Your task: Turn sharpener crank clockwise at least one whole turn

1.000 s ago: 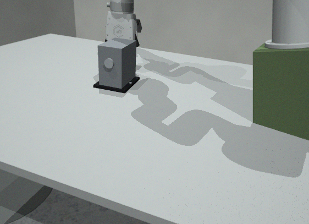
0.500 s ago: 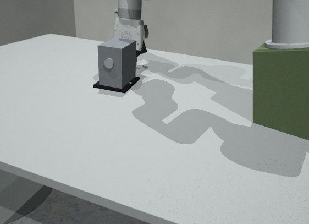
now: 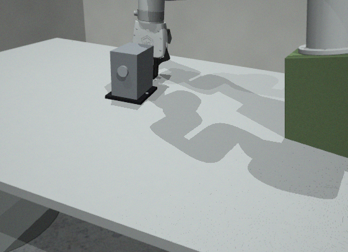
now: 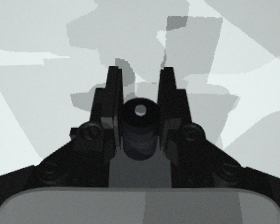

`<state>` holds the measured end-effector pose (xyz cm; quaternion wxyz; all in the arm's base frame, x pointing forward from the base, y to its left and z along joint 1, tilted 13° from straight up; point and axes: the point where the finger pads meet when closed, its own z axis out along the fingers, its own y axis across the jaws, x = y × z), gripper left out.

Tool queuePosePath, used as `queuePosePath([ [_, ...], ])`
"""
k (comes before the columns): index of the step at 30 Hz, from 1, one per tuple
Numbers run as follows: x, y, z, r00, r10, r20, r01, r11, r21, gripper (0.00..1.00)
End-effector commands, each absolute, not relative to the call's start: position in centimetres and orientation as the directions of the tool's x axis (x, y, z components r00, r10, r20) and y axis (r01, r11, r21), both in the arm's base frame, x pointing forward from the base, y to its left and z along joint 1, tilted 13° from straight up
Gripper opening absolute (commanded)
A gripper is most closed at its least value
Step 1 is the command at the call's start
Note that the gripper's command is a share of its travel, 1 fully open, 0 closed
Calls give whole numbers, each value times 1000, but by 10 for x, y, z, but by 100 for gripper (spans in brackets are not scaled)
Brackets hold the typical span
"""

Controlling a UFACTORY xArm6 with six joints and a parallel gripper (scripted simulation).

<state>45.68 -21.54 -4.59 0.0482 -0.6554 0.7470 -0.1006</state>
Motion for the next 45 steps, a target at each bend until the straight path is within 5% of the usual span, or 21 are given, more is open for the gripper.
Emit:
queuePosePath([
  [1,457,-216,-45,-136,-989,60,-969,120,-217,0],
  [45,427,-211,-37,-136,-989,60,-969,120,-217,0],
])
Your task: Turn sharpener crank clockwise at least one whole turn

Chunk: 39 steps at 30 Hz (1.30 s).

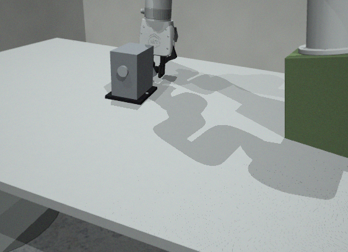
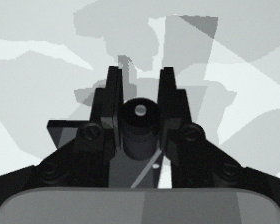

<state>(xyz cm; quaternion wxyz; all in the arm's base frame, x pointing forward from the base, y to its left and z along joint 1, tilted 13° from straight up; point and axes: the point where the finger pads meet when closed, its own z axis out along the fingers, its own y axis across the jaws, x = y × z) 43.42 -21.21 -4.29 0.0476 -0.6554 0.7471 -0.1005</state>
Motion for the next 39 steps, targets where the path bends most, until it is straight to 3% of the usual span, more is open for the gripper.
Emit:
queuePosePath([
  [1,424,-211,-35,-136,-989,60,-969,120,-217,0],
  [39,405,-206,3,-136,-989,60,-969,120,-217,0],
])
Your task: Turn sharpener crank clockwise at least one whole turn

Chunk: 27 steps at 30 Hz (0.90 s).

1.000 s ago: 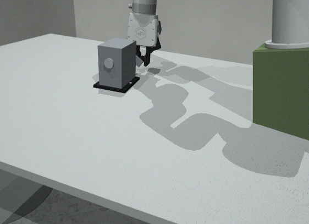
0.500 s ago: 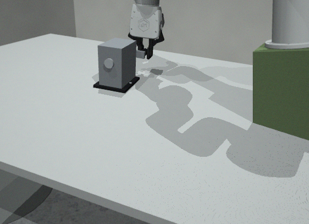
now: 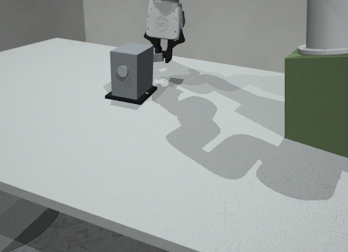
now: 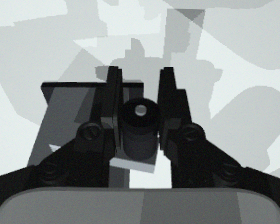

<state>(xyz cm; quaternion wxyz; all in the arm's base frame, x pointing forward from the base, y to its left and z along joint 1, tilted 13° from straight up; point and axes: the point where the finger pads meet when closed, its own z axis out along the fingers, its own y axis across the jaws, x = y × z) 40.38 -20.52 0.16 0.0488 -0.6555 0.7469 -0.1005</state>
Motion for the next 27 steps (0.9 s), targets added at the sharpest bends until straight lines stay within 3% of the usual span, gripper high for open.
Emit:
queuePosePath([
  [1,405,-206,3,-136,-989,60,-969,120,-217,0],
  [27,406,-205,14,-136,-989,60,-969,120,-217,0],
])
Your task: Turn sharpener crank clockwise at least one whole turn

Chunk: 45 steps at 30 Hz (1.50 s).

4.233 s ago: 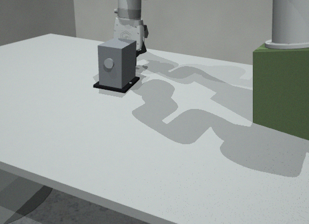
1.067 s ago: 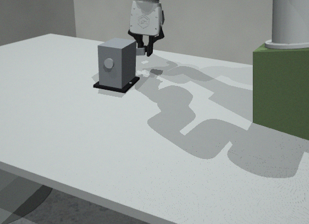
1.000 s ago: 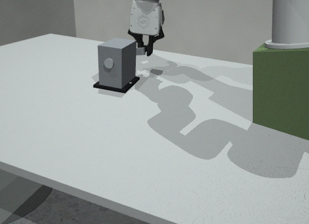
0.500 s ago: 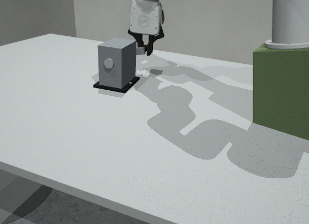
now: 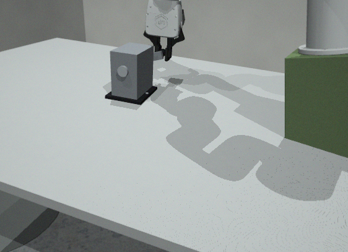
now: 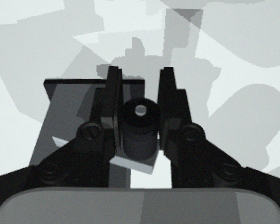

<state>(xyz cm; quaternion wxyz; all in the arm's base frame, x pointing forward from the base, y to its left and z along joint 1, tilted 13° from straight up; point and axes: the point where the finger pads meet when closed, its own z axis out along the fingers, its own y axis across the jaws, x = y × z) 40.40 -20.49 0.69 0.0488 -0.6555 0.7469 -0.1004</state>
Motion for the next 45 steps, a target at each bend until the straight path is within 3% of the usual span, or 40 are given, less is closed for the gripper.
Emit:
queuePosePath([
  [1,407,-205,16,-136,-989,60,-969,120,-217,0],
  [45,443,-208,51,-136,-989,60,-969,120,-217,0],
])
